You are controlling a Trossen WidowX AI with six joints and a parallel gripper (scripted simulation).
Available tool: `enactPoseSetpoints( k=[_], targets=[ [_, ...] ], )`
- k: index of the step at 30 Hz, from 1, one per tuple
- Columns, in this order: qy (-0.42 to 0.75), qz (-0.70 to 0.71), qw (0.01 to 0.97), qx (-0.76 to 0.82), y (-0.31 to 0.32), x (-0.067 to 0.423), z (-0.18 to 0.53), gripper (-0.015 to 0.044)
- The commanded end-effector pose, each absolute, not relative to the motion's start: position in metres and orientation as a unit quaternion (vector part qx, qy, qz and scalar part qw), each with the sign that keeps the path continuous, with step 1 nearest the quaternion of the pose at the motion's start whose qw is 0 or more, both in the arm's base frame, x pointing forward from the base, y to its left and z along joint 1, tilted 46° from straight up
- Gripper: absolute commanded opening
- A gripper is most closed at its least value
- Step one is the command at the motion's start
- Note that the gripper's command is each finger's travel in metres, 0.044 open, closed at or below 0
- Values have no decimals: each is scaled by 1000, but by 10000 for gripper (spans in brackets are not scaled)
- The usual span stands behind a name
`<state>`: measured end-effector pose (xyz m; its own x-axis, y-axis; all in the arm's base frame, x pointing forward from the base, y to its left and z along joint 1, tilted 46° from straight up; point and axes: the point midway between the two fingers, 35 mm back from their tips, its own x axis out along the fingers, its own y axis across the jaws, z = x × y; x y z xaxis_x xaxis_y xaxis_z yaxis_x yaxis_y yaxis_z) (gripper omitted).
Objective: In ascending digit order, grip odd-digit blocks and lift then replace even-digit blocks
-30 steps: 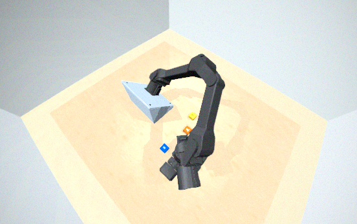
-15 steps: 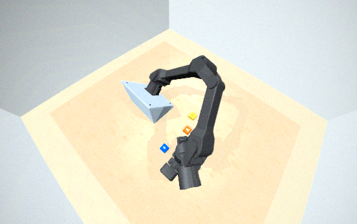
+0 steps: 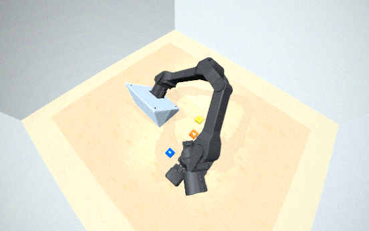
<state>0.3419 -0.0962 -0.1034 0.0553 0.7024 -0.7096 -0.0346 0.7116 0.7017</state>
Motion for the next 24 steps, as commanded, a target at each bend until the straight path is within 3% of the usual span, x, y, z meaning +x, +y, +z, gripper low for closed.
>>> enactPoseSetpoints(
  k=[1, 4, 16, 24],
  targets=[
    [630, 271, 676, 268, -96, 342, -103, 330],
    [630, 271, 676, 268, -96, 342, -103, 400],
    [630, 271, 677, 267, -122, 340, -78, 400],
    [631, 269, 676, 267, -178, 336, -23, 190]
  ],
)
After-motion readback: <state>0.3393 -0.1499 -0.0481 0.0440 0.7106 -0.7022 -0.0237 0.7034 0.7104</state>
